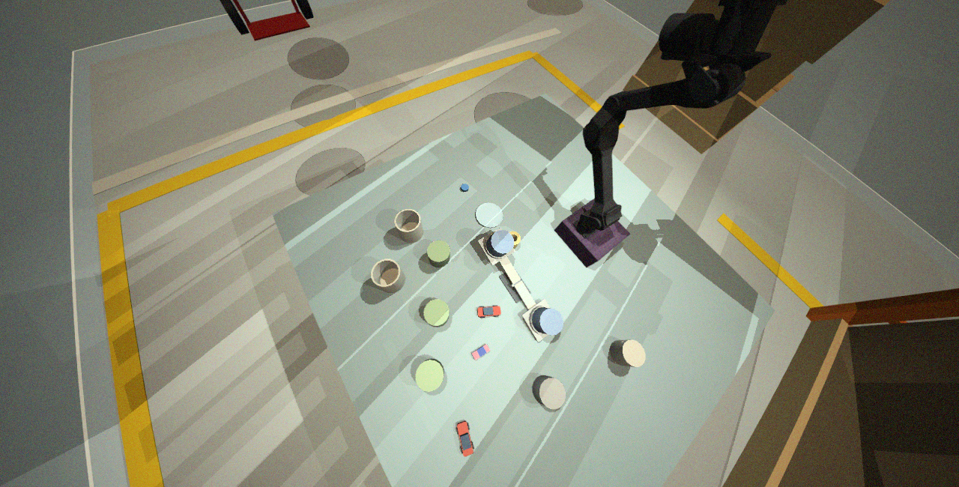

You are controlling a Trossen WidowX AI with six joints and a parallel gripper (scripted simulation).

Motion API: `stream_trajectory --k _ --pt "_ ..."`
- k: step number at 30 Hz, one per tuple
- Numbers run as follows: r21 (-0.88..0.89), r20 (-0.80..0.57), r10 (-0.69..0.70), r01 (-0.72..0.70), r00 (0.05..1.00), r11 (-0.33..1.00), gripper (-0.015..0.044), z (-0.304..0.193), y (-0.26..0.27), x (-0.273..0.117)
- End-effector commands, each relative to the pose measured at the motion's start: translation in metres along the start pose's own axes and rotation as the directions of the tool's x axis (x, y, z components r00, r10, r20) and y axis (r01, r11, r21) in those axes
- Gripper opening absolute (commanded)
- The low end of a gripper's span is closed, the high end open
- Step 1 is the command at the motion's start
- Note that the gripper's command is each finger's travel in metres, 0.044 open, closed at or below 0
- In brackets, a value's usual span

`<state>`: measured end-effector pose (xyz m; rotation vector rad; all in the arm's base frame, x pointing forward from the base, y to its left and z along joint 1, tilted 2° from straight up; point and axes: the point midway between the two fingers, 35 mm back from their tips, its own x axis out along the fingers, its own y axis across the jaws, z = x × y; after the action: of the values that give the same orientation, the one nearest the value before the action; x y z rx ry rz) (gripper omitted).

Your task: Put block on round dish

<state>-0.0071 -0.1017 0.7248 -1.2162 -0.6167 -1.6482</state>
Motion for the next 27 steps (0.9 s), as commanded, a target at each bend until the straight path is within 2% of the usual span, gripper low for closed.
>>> stream_trajectory --k 1,2,14,27 --pt "-0.002 0.001 -0.001 0.001 1.000 1.000 0.0426 0.000 0.000 0.000" --pt "-0.006 0.005 -0.002 0.002 1.000 1.000 0.0440 0.001 -0.001 0.000" --pt "-0.221 0.172 -0.064 0.102 0.983 0.970 0.0440 0.035 -0.017 -0.014" --pt "-0.482 0.424 -0.112 0.328 0.899 0.812 0.0440 0.088 -0.030 -0.048"
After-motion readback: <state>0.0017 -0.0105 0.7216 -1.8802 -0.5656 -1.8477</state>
